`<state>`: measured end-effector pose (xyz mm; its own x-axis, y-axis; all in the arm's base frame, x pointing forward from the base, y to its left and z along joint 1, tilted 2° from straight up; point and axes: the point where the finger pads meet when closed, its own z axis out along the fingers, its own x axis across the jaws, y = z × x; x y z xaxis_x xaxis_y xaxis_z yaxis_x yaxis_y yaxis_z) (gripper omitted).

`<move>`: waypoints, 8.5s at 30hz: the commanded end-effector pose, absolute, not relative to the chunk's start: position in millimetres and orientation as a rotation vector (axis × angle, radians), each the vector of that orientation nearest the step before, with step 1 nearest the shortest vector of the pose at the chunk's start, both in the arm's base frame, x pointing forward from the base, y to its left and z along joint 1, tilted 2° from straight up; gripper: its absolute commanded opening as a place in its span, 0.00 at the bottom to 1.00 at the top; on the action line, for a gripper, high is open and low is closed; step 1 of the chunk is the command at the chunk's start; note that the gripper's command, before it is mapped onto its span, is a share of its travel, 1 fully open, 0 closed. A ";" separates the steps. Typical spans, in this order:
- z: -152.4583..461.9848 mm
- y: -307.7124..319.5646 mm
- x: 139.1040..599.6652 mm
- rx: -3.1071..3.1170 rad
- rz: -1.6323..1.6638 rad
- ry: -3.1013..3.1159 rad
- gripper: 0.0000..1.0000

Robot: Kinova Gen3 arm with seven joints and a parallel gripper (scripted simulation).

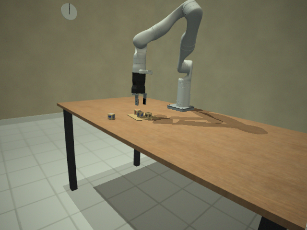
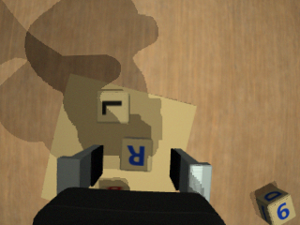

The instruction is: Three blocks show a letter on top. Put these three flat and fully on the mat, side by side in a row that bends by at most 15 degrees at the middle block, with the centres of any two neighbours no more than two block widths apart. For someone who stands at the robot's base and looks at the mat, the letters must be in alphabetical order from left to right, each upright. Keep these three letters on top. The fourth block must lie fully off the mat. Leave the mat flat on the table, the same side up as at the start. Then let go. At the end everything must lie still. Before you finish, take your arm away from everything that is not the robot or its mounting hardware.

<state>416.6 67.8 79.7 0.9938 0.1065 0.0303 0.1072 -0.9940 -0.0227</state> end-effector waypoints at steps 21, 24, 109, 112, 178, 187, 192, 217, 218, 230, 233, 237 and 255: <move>50.7 66.4 416.6 -3.116 -0.040 -0.161 1.00; 49.9 66.4 416.6 -3.116 -0.040 -0.161 1.00; 9.4 67.4 418.1 -3.116 -0.040 -0.161 1.00; 9.4 67.4 418.1 -3.116 -0.040 -0.161 1.00; 46.2 66.5 417.2 -3.116 -0.040 -0.161 0.57; 103.0 65.2 415.8 -3.116 -0.040 -0.161 0.57; 109.3 65.1 415.6 -3.116 -0.040 -0.161 0.57; 108.1 65.4 410.7 -3.100 -0.030 -0.358 0.57; 107.9 65.4 409.9 -3.096 -0.028 -0.394 0.57; 105.8 65.1 399.2 -2.986 -0.013 -0.905 0.57; 105.4 64.6 396.1 -2.922 -0.011 -1.096 0.57; 105.3 63.8 392.7 -2.810 -0.012 -1.358 0.57; 108.0 60.5 391.5 -2.252 -0.040 -2.181 0.57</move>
<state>389.5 60.3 104.7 0.0583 0.9982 0.0122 0.9983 -0.0583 0.0043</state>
